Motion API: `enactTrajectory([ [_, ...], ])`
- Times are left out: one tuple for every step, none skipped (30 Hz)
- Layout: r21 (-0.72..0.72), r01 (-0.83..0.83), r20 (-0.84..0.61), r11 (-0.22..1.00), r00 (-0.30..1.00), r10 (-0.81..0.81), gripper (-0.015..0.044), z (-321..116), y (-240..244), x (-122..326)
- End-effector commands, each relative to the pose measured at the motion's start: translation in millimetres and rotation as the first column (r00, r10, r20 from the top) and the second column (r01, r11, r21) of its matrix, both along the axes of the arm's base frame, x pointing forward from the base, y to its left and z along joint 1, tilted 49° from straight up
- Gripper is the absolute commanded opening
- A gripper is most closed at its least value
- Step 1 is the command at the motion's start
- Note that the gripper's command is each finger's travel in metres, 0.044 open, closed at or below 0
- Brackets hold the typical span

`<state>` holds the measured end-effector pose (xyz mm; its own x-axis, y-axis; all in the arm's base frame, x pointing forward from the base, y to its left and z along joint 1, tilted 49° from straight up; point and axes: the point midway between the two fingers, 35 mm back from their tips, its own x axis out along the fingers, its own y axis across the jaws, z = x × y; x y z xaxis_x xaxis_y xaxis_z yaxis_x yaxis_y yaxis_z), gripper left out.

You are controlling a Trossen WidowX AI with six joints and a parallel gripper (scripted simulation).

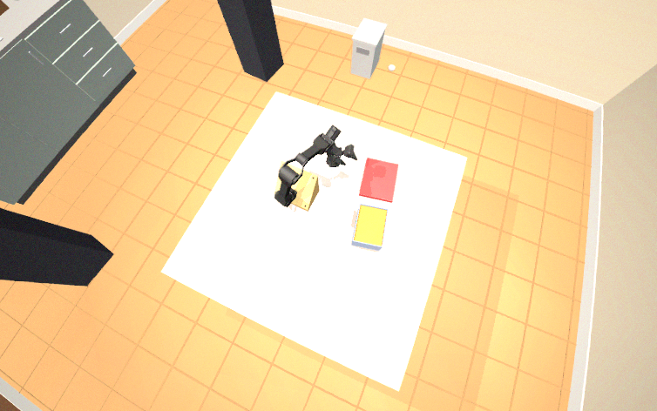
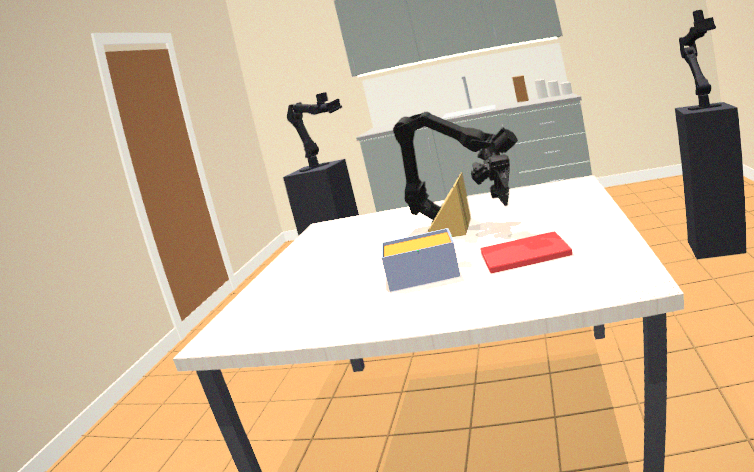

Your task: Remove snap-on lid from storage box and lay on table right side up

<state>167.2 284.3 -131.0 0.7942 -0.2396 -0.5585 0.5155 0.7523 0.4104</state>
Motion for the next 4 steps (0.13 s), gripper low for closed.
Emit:
enactTrajectory([
  [0.001, 0.000, -0.003, 1.000, 1.000, 0.000, 0.0440, -0.4, 0.0, -0.2],
  [0.001, 0.000, -0.003, 1.000, 1.000, 0.000, 0.0440, -0.4, 0.0, -0.2],
  [0.001, 0.000, -0.003, 1.000, 1.000, 0.000, 0.0440, -0.4, 0.0, -0.2],
  [0.001, 0.000, -0.003, 1.000, 1.000, 0.000, 0.0440, -0.4, 0.0, -0.2],
])
